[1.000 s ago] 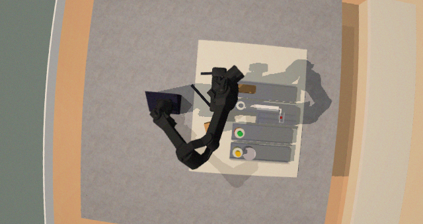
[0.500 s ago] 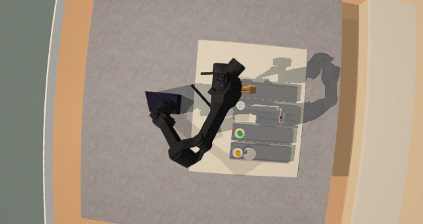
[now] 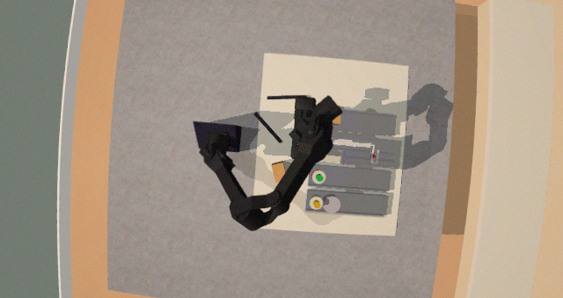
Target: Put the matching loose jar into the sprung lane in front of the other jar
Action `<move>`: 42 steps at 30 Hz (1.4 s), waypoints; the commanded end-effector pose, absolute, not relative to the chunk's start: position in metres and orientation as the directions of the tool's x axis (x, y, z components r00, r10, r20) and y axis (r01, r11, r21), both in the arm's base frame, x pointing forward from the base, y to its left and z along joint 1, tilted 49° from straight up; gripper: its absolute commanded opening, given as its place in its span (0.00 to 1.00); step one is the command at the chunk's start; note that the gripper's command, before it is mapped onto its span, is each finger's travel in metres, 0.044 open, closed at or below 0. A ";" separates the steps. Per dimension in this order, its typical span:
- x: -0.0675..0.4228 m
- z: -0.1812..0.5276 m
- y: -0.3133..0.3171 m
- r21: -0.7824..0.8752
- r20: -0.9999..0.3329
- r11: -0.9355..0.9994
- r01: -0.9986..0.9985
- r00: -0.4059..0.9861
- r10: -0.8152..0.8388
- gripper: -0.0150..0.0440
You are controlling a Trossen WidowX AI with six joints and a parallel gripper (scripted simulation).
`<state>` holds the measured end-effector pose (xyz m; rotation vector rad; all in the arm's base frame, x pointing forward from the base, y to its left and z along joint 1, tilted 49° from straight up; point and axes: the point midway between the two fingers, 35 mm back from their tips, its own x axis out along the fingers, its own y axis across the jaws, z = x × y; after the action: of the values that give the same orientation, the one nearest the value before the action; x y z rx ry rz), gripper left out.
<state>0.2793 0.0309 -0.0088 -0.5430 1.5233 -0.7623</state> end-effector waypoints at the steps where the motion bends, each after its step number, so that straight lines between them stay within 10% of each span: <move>1: 0.291 -0.004 0.007 -0.742 -0.670 0.662 0.105 -0.101 -0.735 0.25; 42: 0.302 -0.016 -0.031 -0.748 -0.663 0.654 0.110 -0.103 -0.741 0.25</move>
<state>0.2991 -0.0308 -0.0166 -0.5432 1.5160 -0.7822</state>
